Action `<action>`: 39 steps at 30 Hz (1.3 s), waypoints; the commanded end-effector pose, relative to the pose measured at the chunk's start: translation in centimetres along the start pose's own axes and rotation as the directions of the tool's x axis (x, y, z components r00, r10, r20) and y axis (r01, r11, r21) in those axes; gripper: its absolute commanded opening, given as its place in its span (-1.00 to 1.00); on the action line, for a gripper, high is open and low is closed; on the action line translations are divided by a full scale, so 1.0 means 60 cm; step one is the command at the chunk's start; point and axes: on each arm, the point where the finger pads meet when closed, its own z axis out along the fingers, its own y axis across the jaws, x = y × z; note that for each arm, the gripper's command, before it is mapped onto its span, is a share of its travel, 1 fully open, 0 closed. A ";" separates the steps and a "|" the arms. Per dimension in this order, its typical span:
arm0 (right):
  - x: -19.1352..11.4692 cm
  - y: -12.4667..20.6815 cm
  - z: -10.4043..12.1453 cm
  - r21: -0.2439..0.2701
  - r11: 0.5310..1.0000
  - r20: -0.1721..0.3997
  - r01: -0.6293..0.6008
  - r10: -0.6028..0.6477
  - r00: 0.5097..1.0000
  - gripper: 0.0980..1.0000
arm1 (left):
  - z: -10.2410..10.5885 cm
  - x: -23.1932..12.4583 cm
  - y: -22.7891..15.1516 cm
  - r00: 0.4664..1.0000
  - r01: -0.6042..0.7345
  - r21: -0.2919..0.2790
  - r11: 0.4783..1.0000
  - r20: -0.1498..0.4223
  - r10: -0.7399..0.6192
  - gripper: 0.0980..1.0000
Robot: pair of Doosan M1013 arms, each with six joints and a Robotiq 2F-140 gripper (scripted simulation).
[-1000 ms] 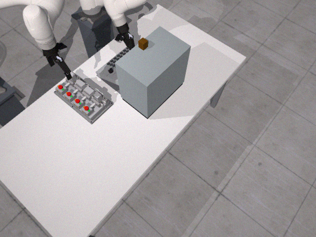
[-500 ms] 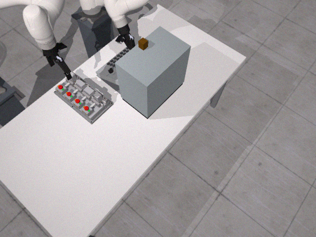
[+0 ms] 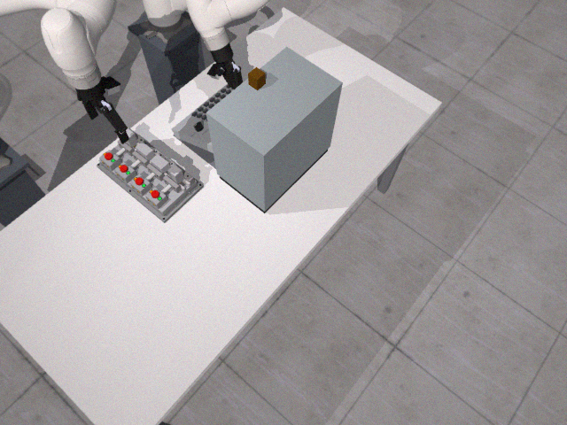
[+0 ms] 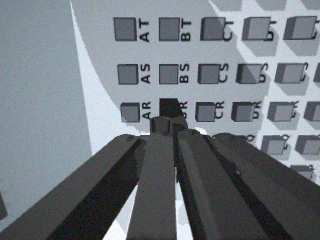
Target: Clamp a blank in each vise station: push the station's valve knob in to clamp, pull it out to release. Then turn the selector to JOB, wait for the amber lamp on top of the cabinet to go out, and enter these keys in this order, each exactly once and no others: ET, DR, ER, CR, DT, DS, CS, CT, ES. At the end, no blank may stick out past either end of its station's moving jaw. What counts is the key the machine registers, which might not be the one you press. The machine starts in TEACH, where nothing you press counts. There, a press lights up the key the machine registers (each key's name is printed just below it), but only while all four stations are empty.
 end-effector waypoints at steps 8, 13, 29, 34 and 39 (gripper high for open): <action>0.000 0.000 -0.002 -0.001 1.000 -0.001 0.000 0.000 1.000 1.00 | -0.001 0.000 -0.001 1.000 0.000 0.001 1.000 0.000 0.000 -1.00; 0.000 0.000 -0.002 -0.001 1.000 -0.001 0.000 0.000 1.000 1.00 | -0.019 0.000 -0.001 1.000 0.000 0.001 1.000 0.000 0.000 -1.00; 0.000 0.000 -0.002 -0.001 1.000 -0.001 0.000 0.000 1.000 1.00 | -0.019 0.114 0.056 1.000 0.000 0.001 1.000 0.000 0.000 -1.00; 0.000 0.000 -0.002 -0.001 1.000 -0.001 0.000 0.000 1.000 1.00 | -0.015 0.114 0.056 1.000 0.000 0.001 1.000 0.000 0.000 -1.00; 0.000 0.000 -0.002 -0.001 1.000 -0.001 0.000 0.000 1.000 1.00 | -0.010 0.114 0.056 1.000 0.000 0.001 1.000 0.000 0.000 -1.00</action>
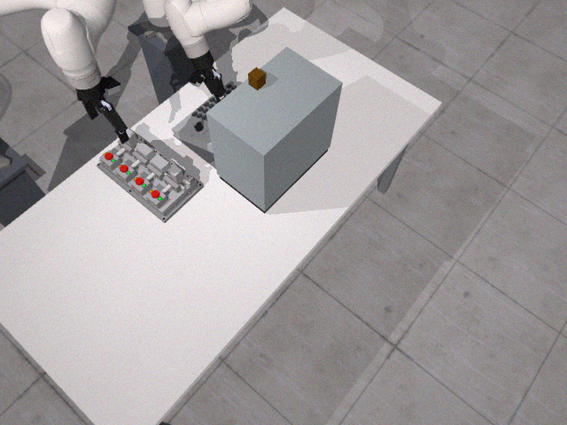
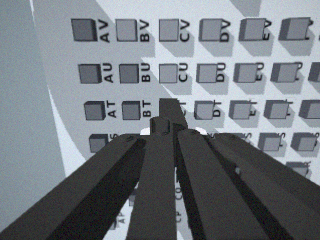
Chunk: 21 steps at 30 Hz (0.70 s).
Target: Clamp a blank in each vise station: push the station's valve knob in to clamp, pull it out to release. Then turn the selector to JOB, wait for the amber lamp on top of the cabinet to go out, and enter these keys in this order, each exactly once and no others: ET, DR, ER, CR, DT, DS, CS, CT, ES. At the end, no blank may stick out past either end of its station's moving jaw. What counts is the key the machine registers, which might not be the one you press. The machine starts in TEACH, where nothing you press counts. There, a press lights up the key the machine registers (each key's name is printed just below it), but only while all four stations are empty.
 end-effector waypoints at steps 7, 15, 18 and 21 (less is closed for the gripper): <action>0.000 0.000 -0.002 -0.001 1.000 -0.001 0.000 0.000 1.000 1.00 | 0.008 0.000 -0.001 1.000 0.000 0.001 1.000 0.000 0.000 -1.00; 0.000 0.000 -0.002 -0.001 1.000 -0.001 0.000 0.000 1.000 1.00 | 0.009 0.000 -0.001 1.000 0.000 0.001 1.000 0.000 0.000 -1.00; 0.000 0.000 -0.002 -0.001 1.000 -0.001 0.000 0.000 1.000 1.00 | 0.010 0.000 -0.001 1.000 0.000 0.001 1.000 0.000 0.000 -1.00; 0.000 0.000 -0.002 -0.001 1.000 -0.001 0.000 0.000 1.000 1.00 | 0.010 0.000 -0.001 1.000 0.000 0.001 1.000 0.000 0.000 -1.00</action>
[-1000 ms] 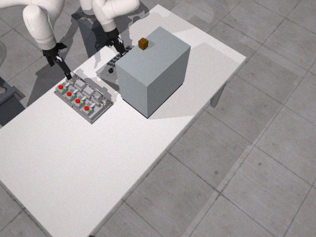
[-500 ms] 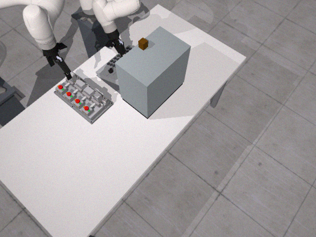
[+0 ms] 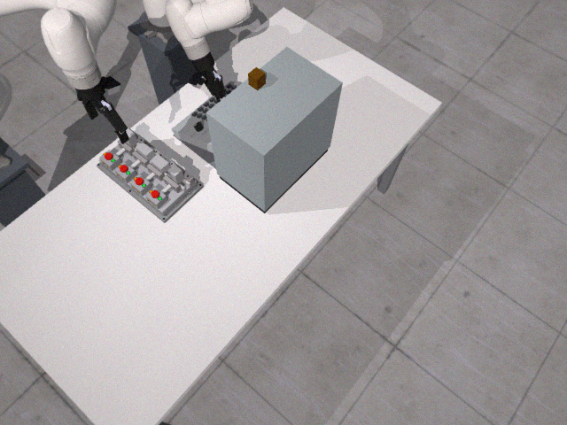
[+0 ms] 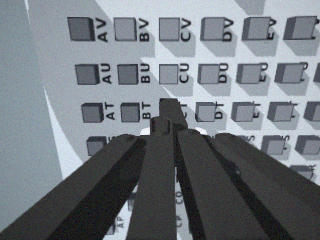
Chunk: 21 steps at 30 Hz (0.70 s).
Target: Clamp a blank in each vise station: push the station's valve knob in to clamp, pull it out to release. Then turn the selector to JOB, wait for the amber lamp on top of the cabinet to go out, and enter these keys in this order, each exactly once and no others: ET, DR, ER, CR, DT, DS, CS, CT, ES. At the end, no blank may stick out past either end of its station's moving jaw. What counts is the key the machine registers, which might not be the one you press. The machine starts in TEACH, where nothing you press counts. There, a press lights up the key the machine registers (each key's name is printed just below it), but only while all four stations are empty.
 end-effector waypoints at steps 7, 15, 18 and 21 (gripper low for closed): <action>0.000 0.000 -0.002 -0.001 1.000 -0.001 0.000 0.000 1.000 1.00 | -0.010 0.000 -0.001 1.000 0.000 0.001 1.000 0.000 0.000 -1.00; 0.000 0.000 -0.002 -0.001 1.000 -0.001 0.000 0.000 1.000 1.00 | -0.019 -0.021 -0.001 1.000 0.000 0.001 1.000 0.000 0.000 -1.00; 0.000 0.000 -0.002 -0.001 1.000 -0.001 0.000 0.000 1.000 1.00 | -0.019 -0.055 -0.001 1.000 0.000 0.001 1.000 0.000 0.000 -1.00; 0.000 0.000 -0.002 -0.001 1.000 -0.001 0.000 0.000 1.000 1.00 | -0.019 -0.057 -0.001 1.000 0.000 0.001 1.000 0.000 0.000 -1.00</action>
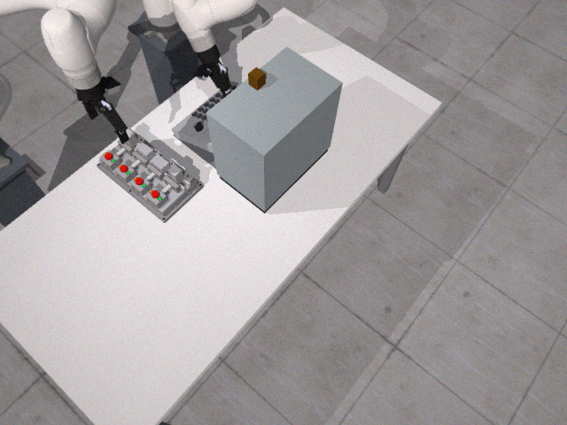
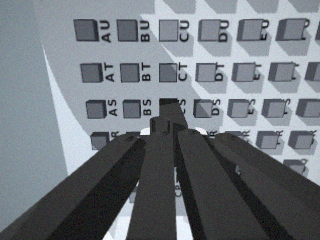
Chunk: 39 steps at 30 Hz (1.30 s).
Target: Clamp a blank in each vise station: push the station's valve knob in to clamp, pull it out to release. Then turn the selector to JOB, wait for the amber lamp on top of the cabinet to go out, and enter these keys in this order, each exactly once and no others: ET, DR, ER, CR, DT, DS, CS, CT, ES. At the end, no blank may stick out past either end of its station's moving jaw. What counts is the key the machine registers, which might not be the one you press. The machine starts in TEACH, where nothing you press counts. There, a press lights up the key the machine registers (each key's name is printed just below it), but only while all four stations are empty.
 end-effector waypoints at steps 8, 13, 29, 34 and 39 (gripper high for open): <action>0.000 0.000 -0.002 -0.001 1.000 -0.001 0.000 0.000 1.000 1.00 | 0.003 0.000 -0.001 1.000 0.000 0.001 1.000 0.000 0.000 -1.00; 0.000 0.000 -0.002 -0.001 1.000 -0.001 0.000 0.000 1.000 1.00 | 0.012 0.000 -0.001 1.000 0.000 0.001 1.000 0.000 0.000 -1.00; 0.000 0.000 -0.002 -0.001 1.000 -0.001 0.000 0.000 1.000 1.00 | 0.017 0.000 -0.001 1.000 0.000 0.001 1.000 0.000 0.000 -1.00; 0.000 0.000 -0.002 -0.001 1.000 -0.001 0.000 0.000 1.000 1.00 | 0.017 0.000 -0.001 1.000 0.000 0.001 1.000 0.000 0.000 -1.00; 0.000 0.000 -0.002 -0.001 1.000 -0.001 0.000 0.000 1.000 1.00 | 0.014 0.000 -0.001 1.000 0.000 0.001 1.000 0.000 0.000 -1.00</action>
